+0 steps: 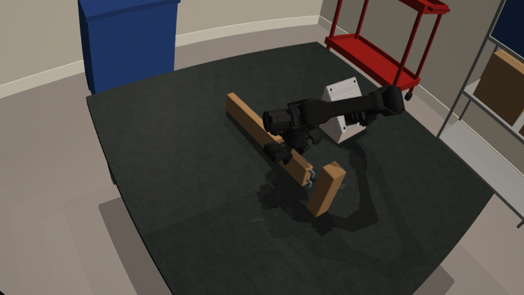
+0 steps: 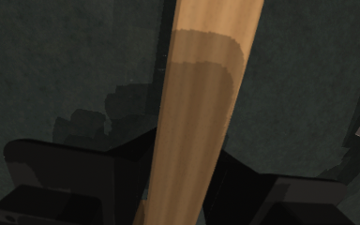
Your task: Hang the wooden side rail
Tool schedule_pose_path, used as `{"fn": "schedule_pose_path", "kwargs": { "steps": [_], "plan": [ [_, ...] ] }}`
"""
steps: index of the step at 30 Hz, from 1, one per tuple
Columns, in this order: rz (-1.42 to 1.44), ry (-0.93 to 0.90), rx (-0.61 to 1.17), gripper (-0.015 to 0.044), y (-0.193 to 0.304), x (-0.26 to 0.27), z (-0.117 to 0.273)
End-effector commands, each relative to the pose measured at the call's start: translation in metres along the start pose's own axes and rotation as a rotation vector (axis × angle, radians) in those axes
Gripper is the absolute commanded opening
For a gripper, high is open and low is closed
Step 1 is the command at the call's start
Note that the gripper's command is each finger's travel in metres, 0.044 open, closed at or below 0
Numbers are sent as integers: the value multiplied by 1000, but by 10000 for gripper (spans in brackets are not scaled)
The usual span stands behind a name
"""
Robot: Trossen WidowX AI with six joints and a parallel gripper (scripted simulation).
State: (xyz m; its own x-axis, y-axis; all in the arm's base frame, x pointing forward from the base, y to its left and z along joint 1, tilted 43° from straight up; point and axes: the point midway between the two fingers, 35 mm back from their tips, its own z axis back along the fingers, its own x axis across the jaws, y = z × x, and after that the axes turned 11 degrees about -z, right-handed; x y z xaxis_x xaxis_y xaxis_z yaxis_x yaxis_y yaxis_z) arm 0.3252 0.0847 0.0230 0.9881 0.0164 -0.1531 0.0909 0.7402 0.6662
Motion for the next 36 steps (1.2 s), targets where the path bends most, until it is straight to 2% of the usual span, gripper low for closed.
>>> {"fn": "schedule_pose_path", "kwargs": {
  "steps": [1, 36],
  "plan": [
    [10, -24, -7, 0, 0, 4, 9],
    [10, -24, -7, 0, 3, 6, 9]
  ]
}}
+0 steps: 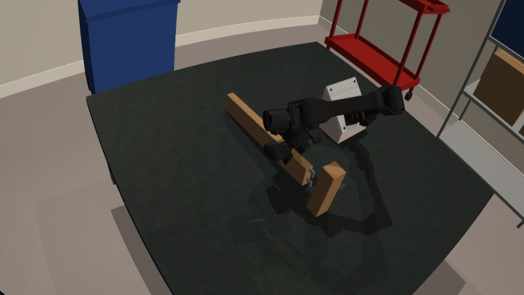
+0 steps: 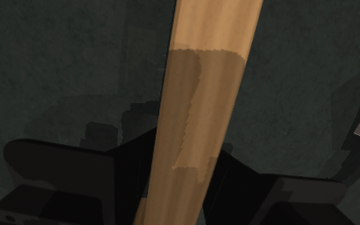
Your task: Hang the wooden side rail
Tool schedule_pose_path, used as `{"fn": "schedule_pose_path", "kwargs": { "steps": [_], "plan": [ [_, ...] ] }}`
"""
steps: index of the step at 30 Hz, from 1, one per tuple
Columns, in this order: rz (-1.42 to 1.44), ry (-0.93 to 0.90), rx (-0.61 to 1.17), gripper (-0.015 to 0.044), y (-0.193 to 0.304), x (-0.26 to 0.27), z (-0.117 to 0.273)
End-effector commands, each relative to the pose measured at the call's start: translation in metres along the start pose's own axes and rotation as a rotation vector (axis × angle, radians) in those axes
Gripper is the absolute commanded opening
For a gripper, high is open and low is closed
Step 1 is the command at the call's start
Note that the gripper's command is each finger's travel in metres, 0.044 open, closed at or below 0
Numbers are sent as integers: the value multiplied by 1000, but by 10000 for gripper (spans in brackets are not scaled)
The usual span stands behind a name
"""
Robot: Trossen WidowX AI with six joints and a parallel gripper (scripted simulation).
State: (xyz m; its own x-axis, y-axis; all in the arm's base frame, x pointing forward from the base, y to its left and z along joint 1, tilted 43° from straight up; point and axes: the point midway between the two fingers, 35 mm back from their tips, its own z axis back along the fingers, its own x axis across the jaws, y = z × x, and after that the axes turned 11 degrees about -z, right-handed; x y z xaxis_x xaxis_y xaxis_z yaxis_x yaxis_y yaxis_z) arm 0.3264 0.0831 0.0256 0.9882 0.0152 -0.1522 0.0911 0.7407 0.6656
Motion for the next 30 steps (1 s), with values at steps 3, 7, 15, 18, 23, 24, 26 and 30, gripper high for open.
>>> {"fn": "schedule_pose_path", "kwargs": {
  "steps": [3, 7, 15, 18, 23, 24, 26, 30],
  "plan": [
    [11, -23, -6, 0, 2, 6, 5],
    [11, -23, -6, 0, 3, 6, 5],
    [11, -23, -6, 0, 4, 7, 5],
    [11, -23, -6, 0, 4, 7, 5],
    [11, -23, -6, 0, 5, 7, 5],
    [11, -23, -6, 0, 5, 7, 5],
    [11, -23, -6, 0, 5, 8, 5],
    [11, -23, -6, 0, 6, 8, 4]
  ]
}}
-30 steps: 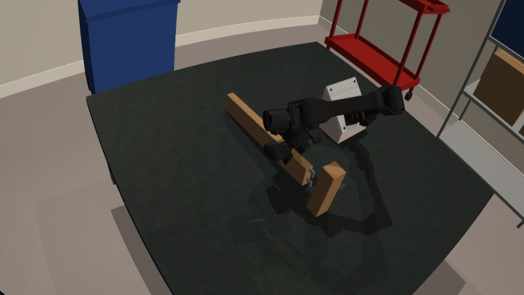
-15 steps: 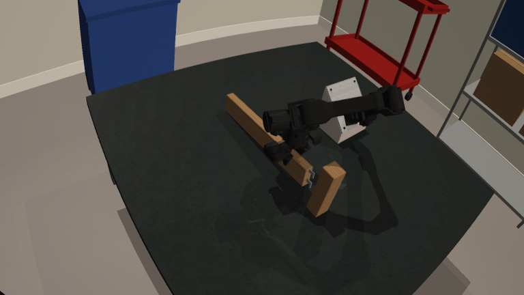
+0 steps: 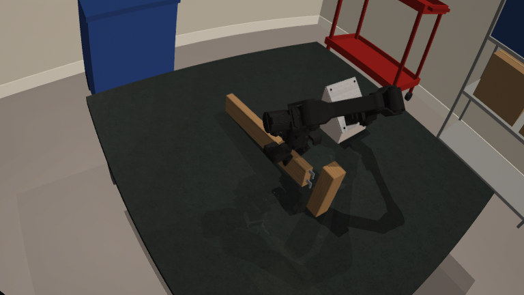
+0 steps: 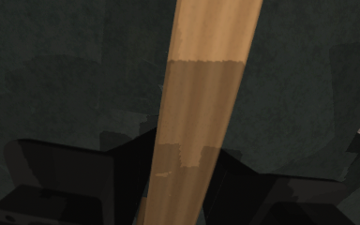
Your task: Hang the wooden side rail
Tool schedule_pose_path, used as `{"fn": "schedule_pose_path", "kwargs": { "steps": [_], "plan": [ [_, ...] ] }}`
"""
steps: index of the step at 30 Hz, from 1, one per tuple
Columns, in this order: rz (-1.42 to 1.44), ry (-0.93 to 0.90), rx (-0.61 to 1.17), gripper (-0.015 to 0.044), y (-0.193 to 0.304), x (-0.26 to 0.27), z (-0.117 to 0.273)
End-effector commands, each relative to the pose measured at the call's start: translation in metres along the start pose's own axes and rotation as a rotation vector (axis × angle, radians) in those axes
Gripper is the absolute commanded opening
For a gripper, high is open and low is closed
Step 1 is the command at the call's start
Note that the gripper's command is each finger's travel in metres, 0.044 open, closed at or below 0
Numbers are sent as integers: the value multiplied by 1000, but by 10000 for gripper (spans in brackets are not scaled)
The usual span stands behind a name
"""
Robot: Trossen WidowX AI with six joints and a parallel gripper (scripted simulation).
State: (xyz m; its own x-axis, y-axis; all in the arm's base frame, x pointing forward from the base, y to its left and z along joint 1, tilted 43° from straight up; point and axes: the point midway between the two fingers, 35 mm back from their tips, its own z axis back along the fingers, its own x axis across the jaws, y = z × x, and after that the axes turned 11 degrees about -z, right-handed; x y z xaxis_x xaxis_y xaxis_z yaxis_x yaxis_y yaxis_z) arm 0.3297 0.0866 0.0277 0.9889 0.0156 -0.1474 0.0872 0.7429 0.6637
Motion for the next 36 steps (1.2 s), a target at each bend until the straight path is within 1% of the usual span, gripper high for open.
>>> {"fn": "schedule_pose_path", "kwargs": {
  "steps": [1, 36],
  "plan": [
    [7, -19, -3, 0, 2, 5, 5],
    [7, -19, -2, 0, 6, 8, 4]
  ]
}}
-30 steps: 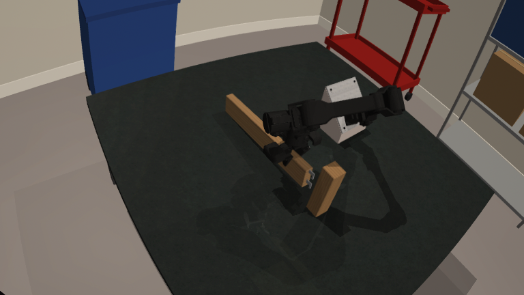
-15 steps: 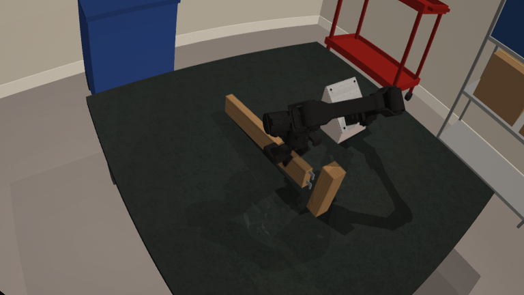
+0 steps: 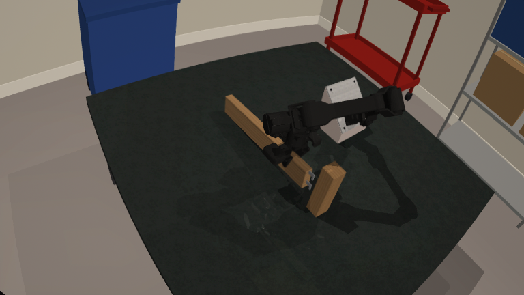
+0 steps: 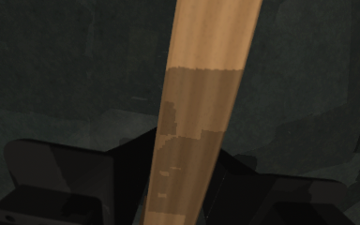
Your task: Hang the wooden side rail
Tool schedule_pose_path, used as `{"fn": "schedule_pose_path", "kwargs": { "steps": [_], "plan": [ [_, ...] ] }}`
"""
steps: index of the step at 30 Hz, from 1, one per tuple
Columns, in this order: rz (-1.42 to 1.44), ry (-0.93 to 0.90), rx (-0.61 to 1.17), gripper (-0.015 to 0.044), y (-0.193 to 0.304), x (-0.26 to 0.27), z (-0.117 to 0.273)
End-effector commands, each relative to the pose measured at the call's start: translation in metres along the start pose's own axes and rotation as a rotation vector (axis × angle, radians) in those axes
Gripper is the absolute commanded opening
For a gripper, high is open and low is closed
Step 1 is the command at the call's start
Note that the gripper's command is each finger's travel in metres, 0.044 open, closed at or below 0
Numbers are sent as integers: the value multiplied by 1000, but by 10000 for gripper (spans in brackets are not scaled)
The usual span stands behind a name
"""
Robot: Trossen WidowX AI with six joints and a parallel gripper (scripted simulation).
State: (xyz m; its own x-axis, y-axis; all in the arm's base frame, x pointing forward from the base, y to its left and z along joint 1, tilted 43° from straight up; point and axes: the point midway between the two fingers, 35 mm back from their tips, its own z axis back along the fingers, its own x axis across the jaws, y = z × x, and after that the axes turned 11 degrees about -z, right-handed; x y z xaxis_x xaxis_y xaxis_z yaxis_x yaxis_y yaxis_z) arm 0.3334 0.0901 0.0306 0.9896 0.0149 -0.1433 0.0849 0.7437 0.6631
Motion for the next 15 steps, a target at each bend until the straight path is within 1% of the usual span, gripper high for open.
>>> {"fn": "schedule_pose_path", "kwargs": {
  "steps": [1, 15],
  "plan": [
    [5, -16, -1, 0, 1, 4, 4],
    [5, -16, -1, 0, 3, 2, 4]
  ]
}}
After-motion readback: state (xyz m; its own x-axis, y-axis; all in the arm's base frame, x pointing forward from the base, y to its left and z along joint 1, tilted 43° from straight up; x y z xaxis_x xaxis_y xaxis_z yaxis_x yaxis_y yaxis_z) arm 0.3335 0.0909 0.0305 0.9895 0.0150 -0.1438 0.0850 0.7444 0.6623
